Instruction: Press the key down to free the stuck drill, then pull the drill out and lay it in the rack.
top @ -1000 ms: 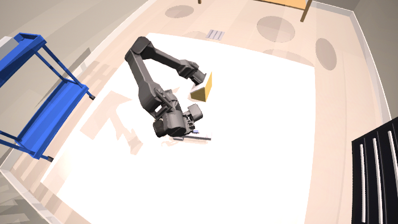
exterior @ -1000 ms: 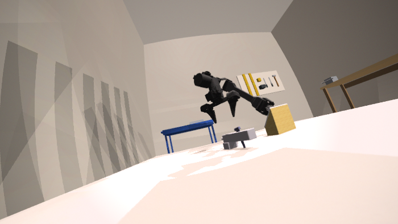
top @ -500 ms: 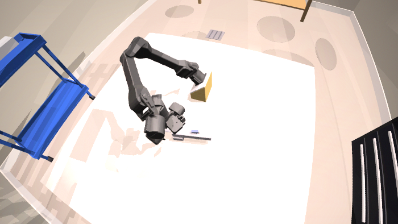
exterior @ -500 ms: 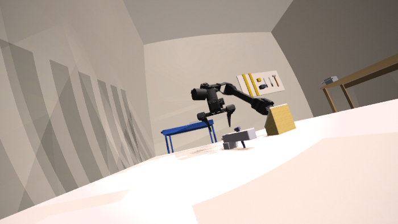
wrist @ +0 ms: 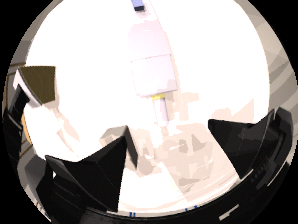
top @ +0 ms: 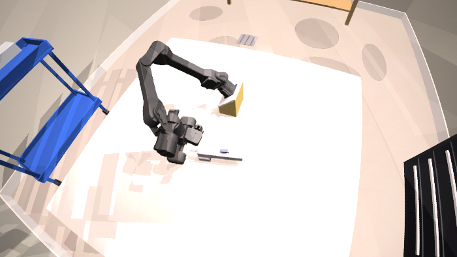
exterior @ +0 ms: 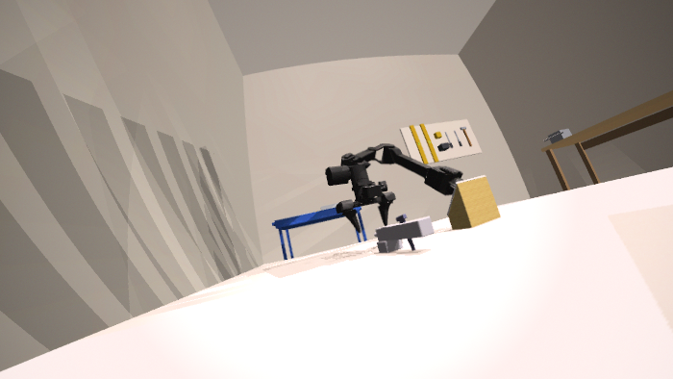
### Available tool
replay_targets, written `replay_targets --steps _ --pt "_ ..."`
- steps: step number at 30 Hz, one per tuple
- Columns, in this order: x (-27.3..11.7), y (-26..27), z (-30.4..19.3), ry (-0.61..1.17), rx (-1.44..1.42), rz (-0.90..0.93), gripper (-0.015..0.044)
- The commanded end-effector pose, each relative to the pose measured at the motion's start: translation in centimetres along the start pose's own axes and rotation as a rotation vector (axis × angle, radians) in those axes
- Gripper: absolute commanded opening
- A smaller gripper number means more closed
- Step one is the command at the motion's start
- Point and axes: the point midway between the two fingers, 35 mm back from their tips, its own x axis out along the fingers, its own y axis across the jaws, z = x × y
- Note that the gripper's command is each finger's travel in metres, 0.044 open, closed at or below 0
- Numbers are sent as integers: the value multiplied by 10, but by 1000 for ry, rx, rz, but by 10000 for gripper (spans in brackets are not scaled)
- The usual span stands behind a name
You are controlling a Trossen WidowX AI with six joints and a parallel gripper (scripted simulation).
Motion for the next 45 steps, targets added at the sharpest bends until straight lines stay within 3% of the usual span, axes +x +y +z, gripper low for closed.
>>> replay_targets --steps 1,45 --pt "2 3 -2 6 -39 2 440" --pt "53 4 12 7 -39 2 440"
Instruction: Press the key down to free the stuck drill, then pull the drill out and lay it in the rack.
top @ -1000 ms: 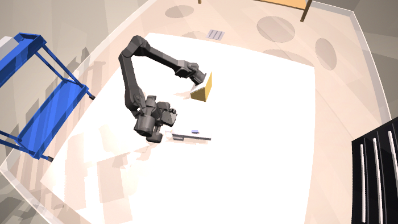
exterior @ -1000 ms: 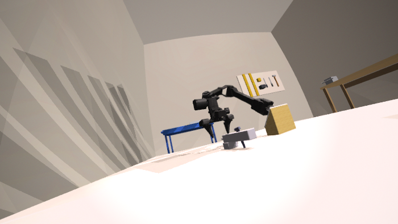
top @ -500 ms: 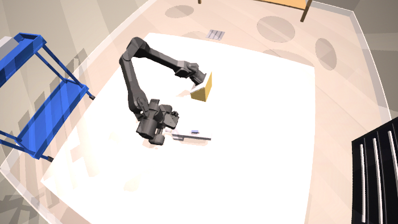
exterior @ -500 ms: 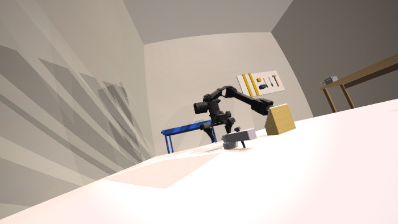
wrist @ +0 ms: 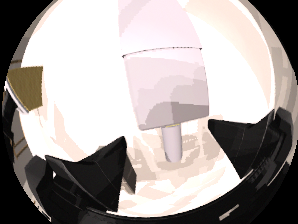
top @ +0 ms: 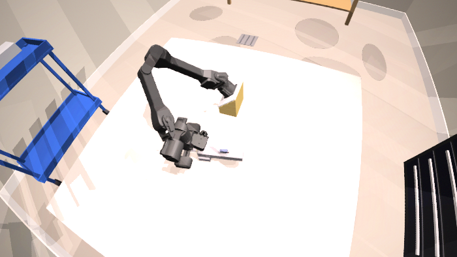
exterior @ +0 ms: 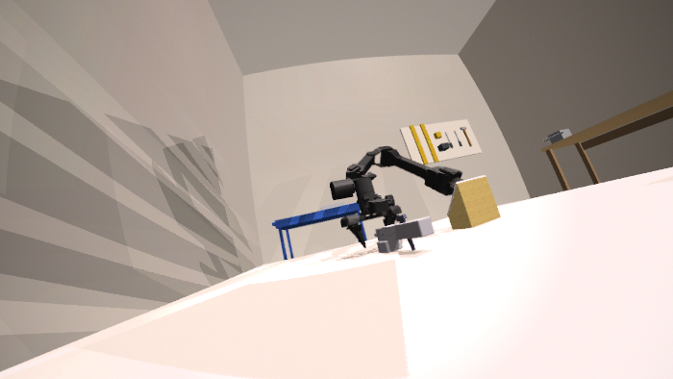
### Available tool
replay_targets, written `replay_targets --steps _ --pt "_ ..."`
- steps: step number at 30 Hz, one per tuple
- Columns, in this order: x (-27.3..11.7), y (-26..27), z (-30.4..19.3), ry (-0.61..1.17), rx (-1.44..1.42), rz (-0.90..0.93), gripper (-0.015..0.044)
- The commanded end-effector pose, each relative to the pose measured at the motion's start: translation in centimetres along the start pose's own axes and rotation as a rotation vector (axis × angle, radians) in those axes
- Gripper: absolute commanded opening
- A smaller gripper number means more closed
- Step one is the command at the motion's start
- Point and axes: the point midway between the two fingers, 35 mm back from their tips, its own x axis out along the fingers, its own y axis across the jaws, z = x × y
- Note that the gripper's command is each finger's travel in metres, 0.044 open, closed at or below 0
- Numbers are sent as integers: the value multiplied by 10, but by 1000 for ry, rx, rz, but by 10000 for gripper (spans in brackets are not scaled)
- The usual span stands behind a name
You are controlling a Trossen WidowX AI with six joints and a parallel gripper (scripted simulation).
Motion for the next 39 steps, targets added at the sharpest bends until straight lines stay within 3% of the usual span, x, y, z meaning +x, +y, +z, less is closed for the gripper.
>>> replay_targets --steps 1,4,20,39 --pt "6 3 3 3 -12 7 440" --pt "6 3 3 3 -12 7 440" --pt "4 1 1 0 -2 2 20" --pt "4 1 -9 4 -12 7 0"
